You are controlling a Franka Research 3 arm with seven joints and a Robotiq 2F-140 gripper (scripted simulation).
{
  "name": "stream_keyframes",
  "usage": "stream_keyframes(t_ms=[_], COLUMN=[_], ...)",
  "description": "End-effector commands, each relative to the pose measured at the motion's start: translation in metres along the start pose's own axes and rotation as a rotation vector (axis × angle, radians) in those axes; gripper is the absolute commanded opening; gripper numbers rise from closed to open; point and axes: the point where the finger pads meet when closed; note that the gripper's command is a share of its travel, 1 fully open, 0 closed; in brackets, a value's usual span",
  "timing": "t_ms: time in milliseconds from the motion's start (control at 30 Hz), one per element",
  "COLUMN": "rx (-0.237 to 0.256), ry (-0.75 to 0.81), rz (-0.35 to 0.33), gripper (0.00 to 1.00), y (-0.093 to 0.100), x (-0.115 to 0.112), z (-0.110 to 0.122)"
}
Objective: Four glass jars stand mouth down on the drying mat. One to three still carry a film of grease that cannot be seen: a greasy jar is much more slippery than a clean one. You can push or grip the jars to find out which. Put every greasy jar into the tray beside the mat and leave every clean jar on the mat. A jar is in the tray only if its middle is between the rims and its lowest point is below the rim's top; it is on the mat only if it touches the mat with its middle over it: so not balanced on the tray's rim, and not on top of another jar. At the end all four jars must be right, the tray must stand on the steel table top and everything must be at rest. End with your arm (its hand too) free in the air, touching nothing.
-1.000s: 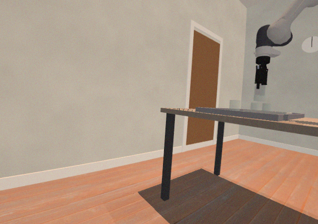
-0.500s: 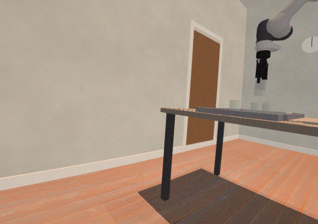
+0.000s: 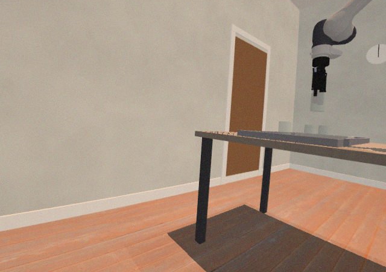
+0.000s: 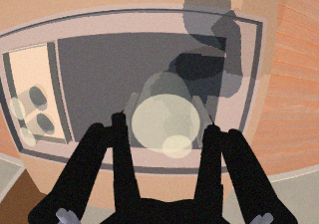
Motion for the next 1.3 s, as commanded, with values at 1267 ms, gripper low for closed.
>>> stream_keyframes(t_ms=[1267], rx=[-0.001], ry=[0.020], rz=[0.008], gripper=[0.00], y=[0.000], x=[-0.008], z=[-0.124])
Point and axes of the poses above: the point where the finger pads meet when closed, its own y axis back along the fingers, its own z axis across the jaws, x = y × z, and after that the axes turned 7 degrees about -y, right-handed
